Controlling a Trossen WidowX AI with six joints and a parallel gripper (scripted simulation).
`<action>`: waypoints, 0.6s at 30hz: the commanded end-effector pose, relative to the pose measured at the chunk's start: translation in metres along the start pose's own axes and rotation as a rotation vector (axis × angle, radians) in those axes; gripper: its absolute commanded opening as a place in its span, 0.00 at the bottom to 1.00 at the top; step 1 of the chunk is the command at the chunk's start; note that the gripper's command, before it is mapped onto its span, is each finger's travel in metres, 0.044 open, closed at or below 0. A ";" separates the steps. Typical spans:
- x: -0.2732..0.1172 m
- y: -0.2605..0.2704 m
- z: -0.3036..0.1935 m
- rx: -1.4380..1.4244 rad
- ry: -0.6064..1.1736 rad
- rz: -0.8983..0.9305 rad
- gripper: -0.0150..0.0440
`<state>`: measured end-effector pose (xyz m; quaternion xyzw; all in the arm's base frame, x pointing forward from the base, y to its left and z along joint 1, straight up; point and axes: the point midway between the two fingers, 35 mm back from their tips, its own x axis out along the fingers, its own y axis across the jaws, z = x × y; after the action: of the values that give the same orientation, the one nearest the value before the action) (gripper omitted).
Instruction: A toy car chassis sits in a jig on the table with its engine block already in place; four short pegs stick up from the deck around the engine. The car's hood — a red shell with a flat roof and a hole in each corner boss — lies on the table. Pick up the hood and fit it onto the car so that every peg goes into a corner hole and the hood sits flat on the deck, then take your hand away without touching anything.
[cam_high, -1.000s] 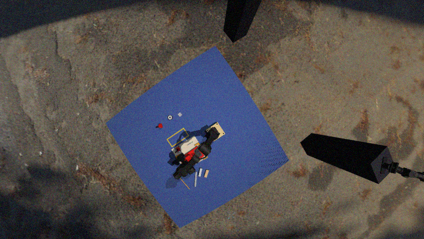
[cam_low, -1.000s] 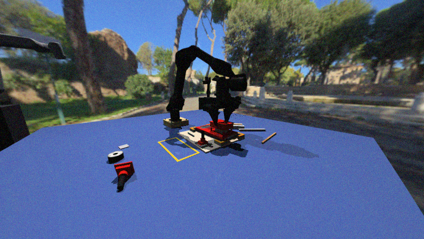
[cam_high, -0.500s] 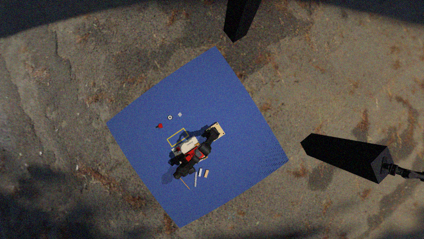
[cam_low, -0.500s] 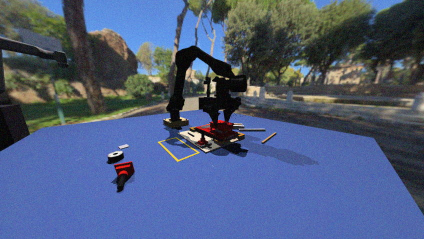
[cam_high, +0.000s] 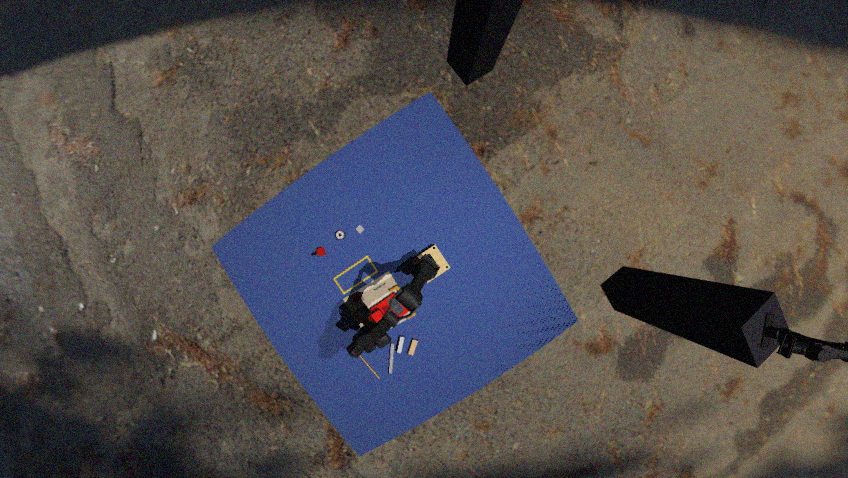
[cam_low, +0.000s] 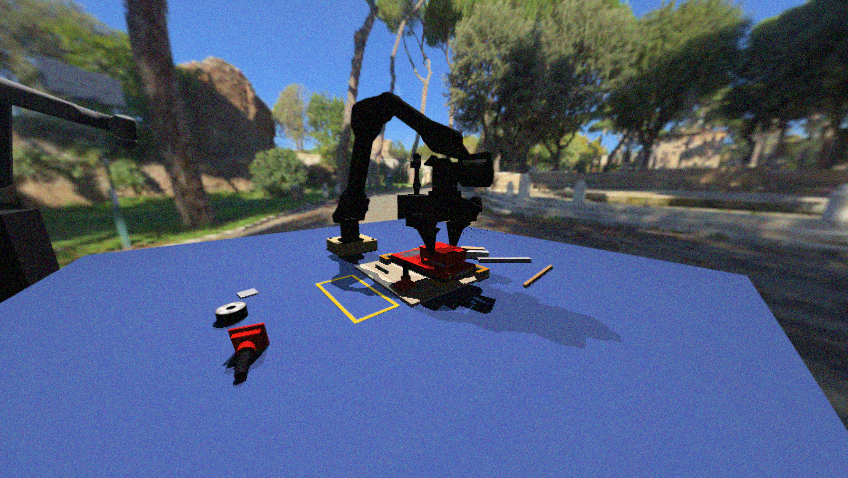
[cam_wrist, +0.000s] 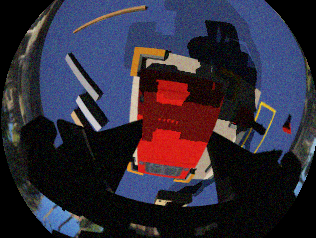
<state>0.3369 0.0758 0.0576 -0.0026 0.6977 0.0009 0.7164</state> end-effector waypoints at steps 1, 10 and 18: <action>0.002 0.000 0.000 0.004 0.000 0.002 0.25; 0.004 0.000 0.000 0.004 0.000 0.002 0.25; 0.001 0.000 0.000 0.003 0.000 0.001 0.25</action>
<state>0.3372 0.0758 0.0550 -0.0018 0.6971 0.0010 0.7170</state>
